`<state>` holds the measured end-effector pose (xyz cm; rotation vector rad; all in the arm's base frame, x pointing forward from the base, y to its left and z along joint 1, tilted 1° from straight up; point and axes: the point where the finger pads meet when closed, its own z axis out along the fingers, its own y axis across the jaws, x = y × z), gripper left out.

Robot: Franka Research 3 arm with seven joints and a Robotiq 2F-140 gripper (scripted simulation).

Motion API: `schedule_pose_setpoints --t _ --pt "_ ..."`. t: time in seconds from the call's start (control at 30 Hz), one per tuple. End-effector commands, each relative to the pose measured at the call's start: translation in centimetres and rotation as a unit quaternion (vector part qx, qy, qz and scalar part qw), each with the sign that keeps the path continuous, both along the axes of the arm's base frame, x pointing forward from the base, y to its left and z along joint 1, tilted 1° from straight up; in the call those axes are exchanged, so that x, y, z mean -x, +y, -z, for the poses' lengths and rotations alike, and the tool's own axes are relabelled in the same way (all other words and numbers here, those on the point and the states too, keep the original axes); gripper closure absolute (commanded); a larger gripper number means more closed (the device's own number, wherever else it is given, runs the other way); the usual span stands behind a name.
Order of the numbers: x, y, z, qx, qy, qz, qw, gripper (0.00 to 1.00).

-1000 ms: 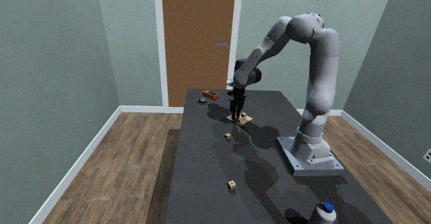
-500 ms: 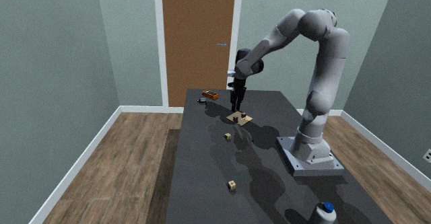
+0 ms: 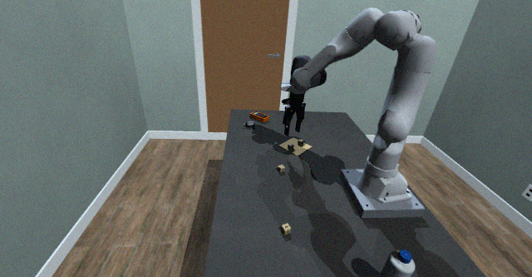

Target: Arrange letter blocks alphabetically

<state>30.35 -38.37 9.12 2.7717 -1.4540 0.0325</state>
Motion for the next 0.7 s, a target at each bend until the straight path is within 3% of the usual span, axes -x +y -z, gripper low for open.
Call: schedule_pose_setpoints --t 0.0,0.5,0.67 --pt "0.2 0.2 0.0 -0.003 0.003 0.006 1.000 0.00" --pt "0.1 0.3 0.0 -0.003 0.003 0.004 1.000 0.00" --pt "-1.6 2.7 0.1 -0.003 0.004 -0.090 0.996 0.00"
